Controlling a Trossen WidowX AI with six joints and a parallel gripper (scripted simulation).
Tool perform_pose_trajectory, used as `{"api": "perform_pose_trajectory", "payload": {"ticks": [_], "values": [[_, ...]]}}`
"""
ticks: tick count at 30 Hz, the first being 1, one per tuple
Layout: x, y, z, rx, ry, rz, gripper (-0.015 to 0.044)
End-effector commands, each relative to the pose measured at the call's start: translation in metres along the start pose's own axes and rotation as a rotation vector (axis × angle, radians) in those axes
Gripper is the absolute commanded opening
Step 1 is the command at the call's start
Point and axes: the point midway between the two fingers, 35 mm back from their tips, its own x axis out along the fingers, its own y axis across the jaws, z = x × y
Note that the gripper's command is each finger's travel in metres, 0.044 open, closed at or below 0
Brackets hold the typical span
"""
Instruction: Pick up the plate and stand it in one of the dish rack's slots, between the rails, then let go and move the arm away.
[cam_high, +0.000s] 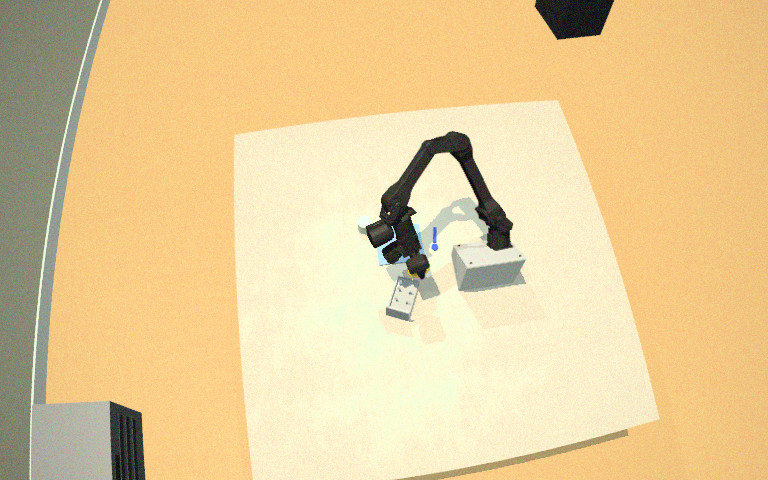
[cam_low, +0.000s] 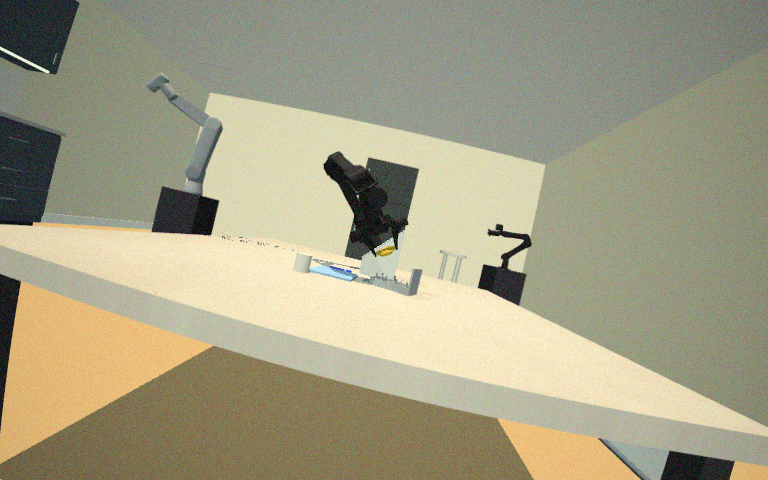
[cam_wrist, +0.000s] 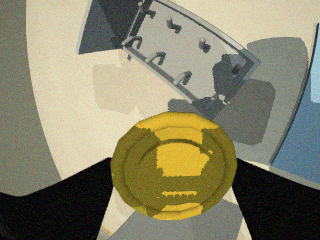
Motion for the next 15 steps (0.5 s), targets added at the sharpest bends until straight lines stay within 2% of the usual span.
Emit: {"api": "perform_pose_trajectory", "payload": {"ticks": [1,15], "values": [[0.006,-0.001,0.001,-0.075,-0.014,0.075,0.0],[0.026,-0.007,0.005,-0.34,-0.128,0.294,0.0]]}}
